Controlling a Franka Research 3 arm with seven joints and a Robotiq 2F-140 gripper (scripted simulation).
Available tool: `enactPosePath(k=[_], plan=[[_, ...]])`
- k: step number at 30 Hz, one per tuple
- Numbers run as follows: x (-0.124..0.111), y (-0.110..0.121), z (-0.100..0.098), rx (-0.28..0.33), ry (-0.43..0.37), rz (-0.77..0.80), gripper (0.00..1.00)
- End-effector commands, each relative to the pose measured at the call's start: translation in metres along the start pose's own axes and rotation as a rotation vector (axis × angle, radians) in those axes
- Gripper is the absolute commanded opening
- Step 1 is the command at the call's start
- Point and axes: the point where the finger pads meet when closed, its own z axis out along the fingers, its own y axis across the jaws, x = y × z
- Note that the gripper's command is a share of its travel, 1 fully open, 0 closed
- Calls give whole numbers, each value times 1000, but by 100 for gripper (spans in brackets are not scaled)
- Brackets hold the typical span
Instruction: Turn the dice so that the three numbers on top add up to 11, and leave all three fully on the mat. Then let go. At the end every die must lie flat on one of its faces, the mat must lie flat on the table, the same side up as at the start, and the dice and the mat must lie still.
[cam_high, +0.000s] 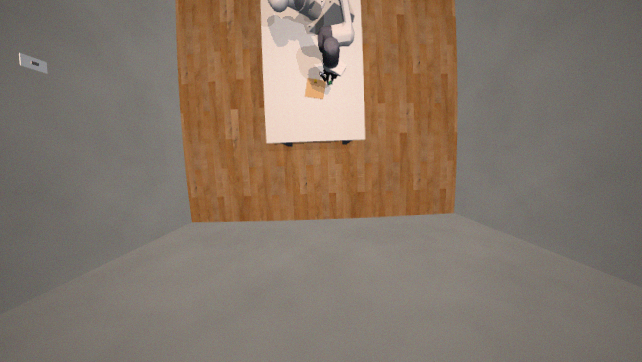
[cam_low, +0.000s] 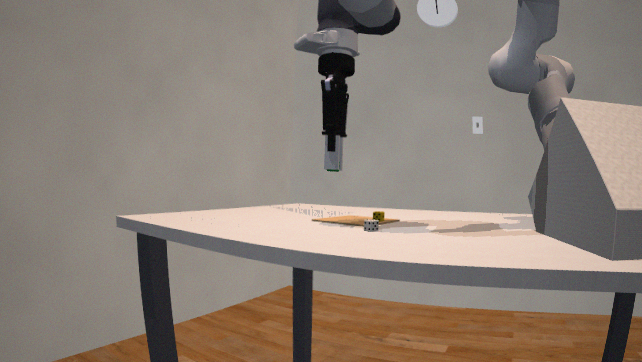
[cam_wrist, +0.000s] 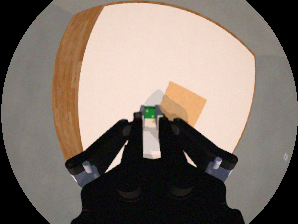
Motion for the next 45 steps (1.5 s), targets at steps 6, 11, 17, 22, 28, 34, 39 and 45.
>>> enactPosePath(k=[6, 11, 17, 22, 28, 34, 39, 45], plan=[[-5, 3, 0, 0, -14, 265, 9], [-6, 6, 0, 0, -14, 361, 9], [-6, 9, 0, -1, -13, 477, 9], [-7, 11, 0, -1, -13, 535, 9], [-7, 15, -1, -2, -13, 677, 9], [-8, 19, -1, -3, -13, 788, 9], [-8, 20, -1, -3, -12, 844, 9], [-9, 24, -1, -4, -12, 980, 9]])
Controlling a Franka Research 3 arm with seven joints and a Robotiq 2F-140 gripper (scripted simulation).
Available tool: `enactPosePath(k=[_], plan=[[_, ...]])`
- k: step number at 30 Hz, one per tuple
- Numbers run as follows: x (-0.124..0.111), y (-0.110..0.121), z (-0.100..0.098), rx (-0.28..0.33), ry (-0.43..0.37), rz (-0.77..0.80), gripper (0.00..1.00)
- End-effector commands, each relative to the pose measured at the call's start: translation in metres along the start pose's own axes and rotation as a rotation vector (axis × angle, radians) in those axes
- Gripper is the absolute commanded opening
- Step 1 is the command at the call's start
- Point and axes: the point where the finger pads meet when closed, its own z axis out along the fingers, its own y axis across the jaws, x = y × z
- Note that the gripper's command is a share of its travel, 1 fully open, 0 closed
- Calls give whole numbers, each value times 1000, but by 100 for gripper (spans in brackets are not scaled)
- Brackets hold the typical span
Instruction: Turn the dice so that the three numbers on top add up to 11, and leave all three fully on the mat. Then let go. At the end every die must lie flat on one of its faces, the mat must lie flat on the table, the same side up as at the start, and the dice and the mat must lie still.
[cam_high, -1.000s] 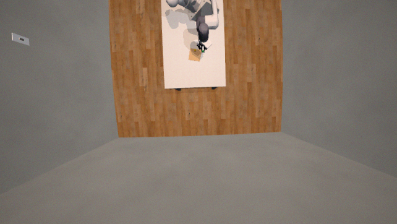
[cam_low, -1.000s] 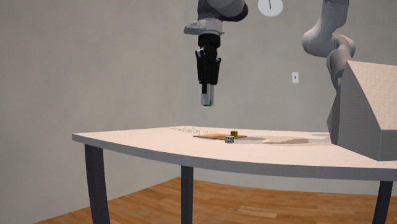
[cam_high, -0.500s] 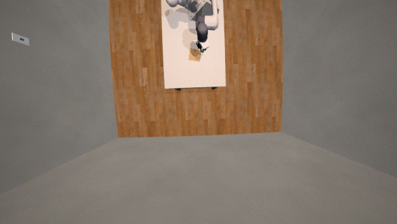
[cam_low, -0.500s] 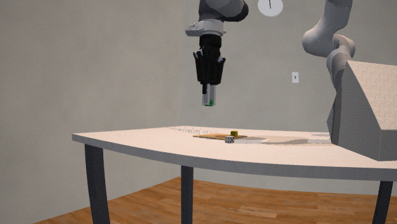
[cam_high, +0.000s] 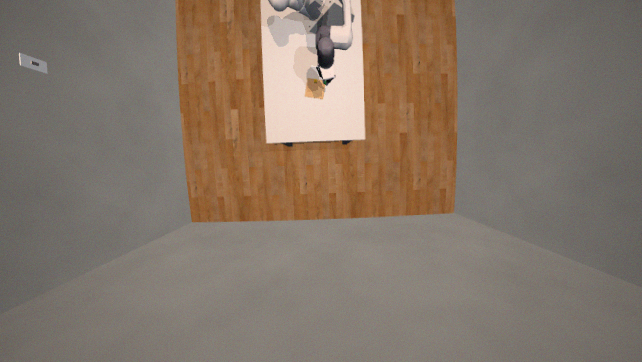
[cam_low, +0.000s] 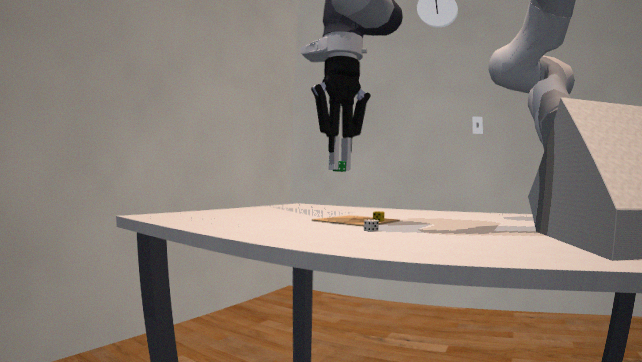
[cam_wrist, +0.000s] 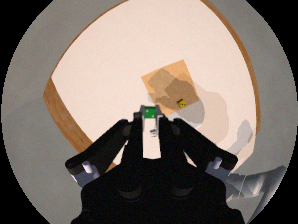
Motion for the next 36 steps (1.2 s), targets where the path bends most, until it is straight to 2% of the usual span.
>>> enactPosePath(k=[1, 9, 12, 13, 25, 28, 29, 36], plan=[[-3, 3, 0, -8, -8, 174, 9], [0, 6, 0, -9, -7, 318, 9], [0, 6, 0, -9, -7, 319, 9], [1, 8, 0, -9, -6, 379, 9], [5, 13, 0, -10, -4, 593, 9], [5, 14, 0, -10, -4, 601, 9], [6, 15, 0, -10, -3, 654, 9], [8, 18, -1, -10, -1, 778, 9]])
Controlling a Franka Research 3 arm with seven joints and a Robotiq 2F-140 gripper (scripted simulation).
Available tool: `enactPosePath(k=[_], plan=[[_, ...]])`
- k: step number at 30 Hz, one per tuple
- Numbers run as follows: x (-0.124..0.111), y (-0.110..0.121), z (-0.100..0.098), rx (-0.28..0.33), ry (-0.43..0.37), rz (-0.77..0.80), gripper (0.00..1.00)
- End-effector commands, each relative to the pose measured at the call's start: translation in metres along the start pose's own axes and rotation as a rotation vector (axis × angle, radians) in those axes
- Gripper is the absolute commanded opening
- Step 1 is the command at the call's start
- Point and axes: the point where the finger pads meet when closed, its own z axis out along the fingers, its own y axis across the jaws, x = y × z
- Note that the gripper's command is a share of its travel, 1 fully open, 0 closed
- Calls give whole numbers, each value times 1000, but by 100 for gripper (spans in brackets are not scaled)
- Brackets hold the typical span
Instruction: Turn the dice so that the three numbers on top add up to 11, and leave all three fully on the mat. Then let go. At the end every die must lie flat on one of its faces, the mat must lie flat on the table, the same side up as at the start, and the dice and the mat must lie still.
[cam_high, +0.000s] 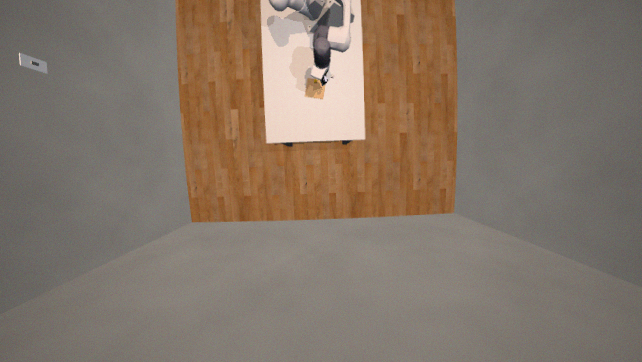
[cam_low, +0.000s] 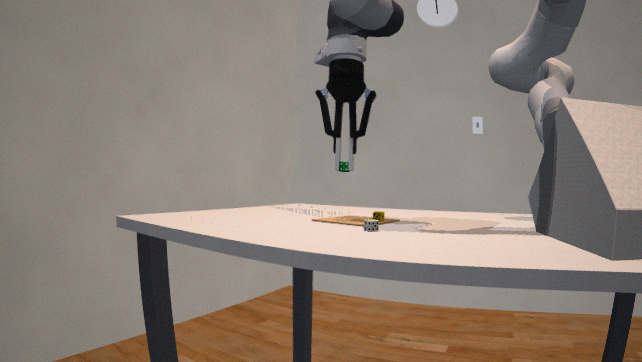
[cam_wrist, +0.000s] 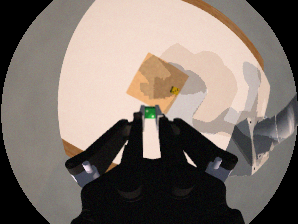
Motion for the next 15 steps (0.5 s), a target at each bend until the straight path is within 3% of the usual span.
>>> enactPosePath(k=[1, 15], plan=[[-1, 3, 0, -9, -1, 174, 9], [6, 6, 0, -8, 2, 406, 9]])
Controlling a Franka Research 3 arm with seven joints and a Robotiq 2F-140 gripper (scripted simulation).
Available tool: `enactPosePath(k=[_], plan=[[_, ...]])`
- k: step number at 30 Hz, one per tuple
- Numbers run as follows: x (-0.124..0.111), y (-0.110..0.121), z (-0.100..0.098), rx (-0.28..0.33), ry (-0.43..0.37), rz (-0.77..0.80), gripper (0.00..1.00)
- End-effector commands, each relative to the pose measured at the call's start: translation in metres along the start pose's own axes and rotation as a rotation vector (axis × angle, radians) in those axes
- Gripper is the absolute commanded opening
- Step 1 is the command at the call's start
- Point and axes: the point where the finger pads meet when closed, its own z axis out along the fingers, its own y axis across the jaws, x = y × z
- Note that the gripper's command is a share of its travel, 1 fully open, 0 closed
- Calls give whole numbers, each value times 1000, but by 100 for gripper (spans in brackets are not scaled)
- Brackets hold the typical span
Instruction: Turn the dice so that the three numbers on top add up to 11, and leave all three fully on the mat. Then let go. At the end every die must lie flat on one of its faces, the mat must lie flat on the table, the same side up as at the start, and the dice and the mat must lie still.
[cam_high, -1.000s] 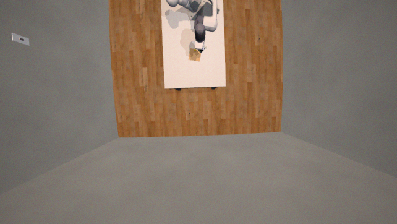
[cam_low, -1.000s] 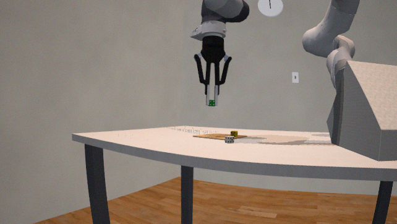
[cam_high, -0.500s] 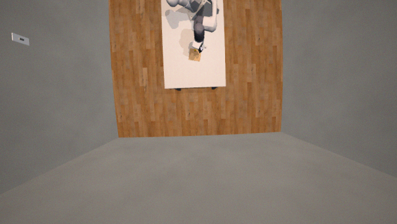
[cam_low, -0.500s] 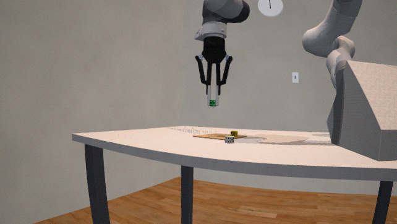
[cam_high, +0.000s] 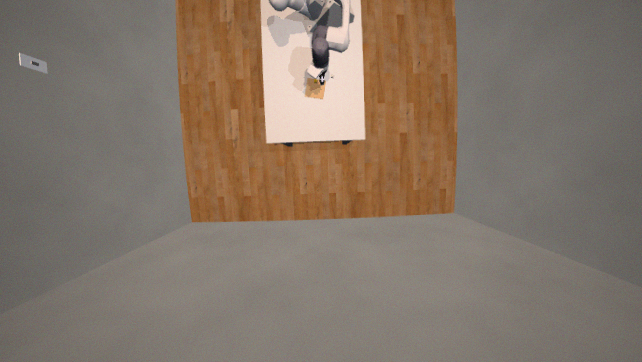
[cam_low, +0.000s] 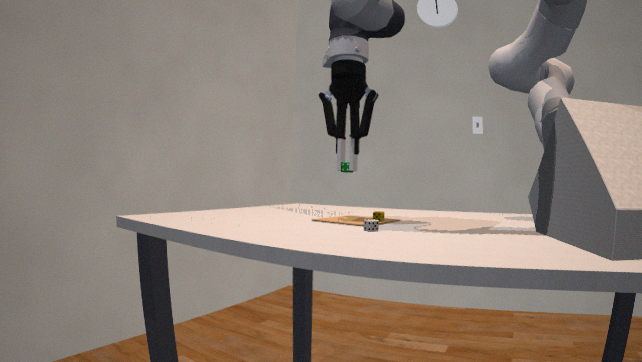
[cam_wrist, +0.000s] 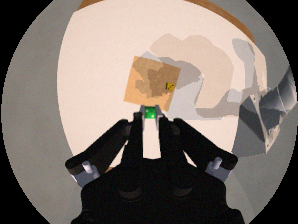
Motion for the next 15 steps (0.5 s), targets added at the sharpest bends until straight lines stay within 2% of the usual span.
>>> enactPosePath(k=[1, 15], plan=[[1, 1, -1, 0, 7, 174, 9], [9, 2, -1, 2, 10, 402, 9]])
